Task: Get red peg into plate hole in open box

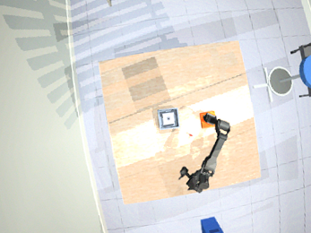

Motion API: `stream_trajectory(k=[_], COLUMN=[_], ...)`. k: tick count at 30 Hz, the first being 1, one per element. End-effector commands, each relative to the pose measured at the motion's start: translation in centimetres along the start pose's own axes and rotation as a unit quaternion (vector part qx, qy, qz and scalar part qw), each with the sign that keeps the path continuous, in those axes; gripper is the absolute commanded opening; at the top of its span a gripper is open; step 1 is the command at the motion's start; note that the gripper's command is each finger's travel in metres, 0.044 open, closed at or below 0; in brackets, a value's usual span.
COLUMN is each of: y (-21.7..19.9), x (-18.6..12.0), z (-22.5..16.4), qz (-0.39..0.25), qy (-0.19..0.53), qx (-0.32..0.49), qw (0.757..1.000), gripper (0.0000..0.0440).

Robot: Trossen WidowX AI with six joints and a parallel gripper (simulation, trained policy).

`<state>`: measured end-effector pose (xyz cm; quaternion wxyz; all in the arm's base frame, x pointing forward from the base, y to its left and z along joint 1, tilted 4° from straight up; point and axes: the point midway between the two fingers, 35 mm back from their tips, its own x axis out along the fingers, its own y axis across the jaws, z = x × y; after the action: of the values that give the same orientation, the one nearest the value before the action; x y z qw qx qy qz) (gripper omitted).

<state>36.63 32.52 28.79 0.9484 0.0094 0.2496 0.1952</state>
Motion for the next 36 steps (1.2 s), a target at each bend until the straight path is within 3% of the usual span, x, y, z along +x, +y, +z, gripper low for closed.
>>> stream_trajectory(k=[1, 9, 17, 36], y=[-2.6, -7.2, -10.8, -16.8], x=[-0.6, -2.7, -5.7, -13.4], z=[-3.3, -9.5, -14.8, -24.1], qz=[-0.013, -0.064, -0.131, -0.314], qy=[0.064, 0.175, 0.262, 0.362], qx=[0.032, 0.106, 0.188, 0.383], qw=[0.997, 0.977, 0.937, 0.79], gripper=[0.044, 0.044, 0.044, 0.044])
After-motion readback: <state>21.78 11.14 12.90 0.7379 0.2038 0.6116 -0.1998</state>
